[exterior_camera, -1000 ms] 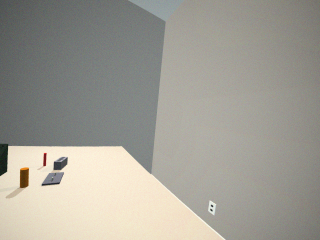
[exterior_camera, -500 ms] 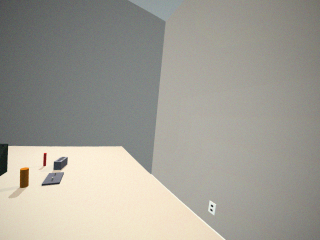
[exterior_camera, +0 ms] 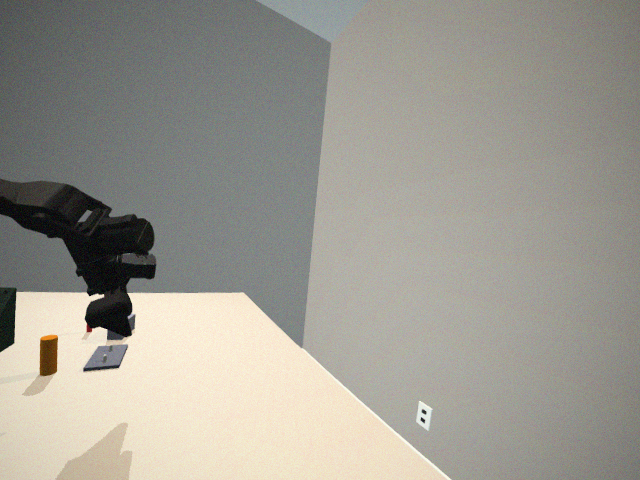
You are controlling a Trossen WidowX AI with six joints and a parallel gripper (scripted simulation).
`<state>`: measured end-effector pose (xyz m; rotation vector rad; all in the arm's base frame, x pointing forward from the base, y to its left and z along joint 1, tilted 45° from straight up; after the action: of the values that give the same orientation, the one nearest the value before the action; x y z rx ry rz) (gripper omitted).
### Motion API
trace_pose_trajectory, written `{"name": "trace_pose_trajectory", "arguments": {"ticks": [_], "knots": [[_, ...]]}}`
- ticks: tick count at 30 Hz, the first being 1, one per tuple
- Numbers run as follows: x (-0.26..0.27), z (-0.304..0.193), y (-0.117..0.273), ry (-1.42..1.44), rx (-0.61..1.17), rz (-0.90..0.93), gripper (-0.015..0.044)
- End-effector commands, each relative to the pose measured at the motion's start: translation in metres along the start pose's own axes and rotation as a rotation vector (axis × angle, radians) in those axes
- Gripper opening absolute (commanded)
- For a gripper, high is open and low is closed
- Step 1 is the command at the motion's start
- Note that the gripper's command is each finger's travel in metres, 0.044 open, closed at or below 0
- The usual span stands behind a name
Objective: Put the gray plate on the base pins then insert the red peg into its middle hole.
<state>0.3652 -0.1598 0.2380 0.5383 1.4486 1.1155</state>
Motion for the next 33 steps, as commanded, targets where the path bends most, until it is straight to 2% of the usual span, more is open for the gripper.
{"name": "trace_pose_trajectory", "arguments": {"ticks": [1, 9, 16, 25, 30, 33], "knots": [[0.051, 0.027, -0.023, 0.190, 0.080, 0.059, 0.0440], [0.188, 0.059, -0.064, 0.665, 0.285, 0.133, 0.0440], [0.312, 0.046, -0.084, 1.139, 0.484, 0.091, 0.0440], [0.322, 0.042, -0.087, 1.184, 0.503, 0.082, 0.0440], [0.310, 0.020, -0.136, 1.183, 0.504, 0.080, 0.0440], [0.309, 0.016, -0.143, 1.183, 0.504, 0.080, 0.0440]]}}
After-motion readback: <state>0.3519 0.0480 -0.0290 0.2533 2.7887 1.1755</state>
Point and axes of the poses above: the point midway between the two fingers, 35 mm back from their tips, its own y axis back along the fingers, its own x axis across the jaws, z = x × y, the point moved 2 cm from there along y, back along the fingers, and after that the axes turned 10 degrees about y, right-handed, at the moved point
